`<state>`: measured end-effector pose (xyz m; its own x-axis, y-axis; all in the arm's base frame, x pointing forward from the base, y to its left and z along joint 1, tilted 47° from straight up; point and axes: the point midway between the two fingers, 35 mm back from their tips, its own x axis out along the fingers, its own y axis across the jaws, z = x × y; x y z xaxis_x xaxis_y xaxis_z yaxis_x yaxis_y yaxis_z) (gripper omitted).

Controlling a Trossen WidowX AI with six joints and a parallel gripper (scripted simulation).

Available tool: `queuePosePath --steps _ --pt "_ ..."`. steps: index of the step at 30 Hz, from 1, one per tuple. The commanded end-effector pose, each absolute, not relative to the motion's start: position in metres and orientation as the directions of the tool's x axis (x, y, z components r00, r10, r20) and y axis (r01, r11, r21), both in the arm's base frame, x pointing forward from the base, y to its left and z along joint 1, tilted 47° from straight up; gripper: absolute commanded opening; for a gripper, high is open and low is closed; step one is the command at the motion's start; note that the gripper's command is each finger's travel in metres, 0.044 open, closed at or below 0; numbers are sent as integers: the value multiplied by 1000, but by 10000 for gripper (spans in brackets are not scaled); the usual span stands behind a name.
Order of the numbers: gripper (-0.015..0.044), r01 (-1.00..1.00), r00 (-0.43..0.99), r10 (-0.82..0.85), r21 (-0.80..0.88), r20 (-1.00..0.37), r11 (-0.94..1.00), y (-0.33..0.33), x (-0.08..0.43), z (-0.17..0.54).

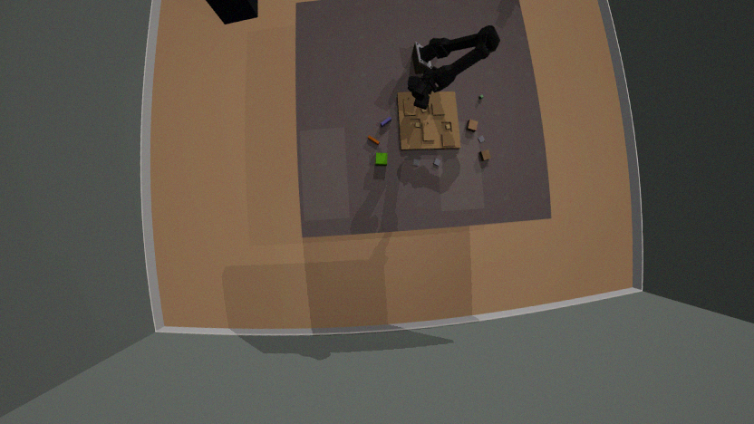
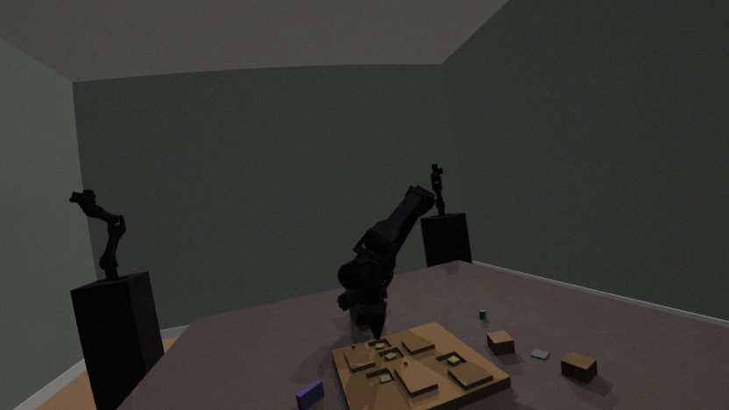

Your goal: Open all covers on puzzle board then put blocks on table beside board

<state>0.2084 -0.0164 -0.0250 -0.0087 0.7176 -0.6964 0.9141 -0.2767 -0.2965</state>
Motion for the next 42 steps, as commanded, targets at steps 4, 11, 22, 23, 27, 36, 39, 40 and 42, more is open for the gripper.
queuePosePath --steps 4,11,22,23,27,36,39,40,42 --pt "144 912 -8 720 -301 -694 -280 -11 208 -30" --pt "144 912 -8 721 -301 -693 -279 -6 208 -34" --pt "144 912 -8 721 -301 -693 -279 -1 208 -38" --pt "144 912 -8 721 -301 -693 -279 -1 208 -38" --pt "144 912 -8 721 -301 -693 -279 -1 208 -39" --pt "144 912 -8 721 -301 -693 -279 4 208 -44" --pt "144 912 -8 721 -301 -692 -279 6 208 -46" --pt "144 912 -8 721 -301 -692 -279 7 208 -46" --pt "144 912 -8 721 -301 -692 -279 7 208 -46"
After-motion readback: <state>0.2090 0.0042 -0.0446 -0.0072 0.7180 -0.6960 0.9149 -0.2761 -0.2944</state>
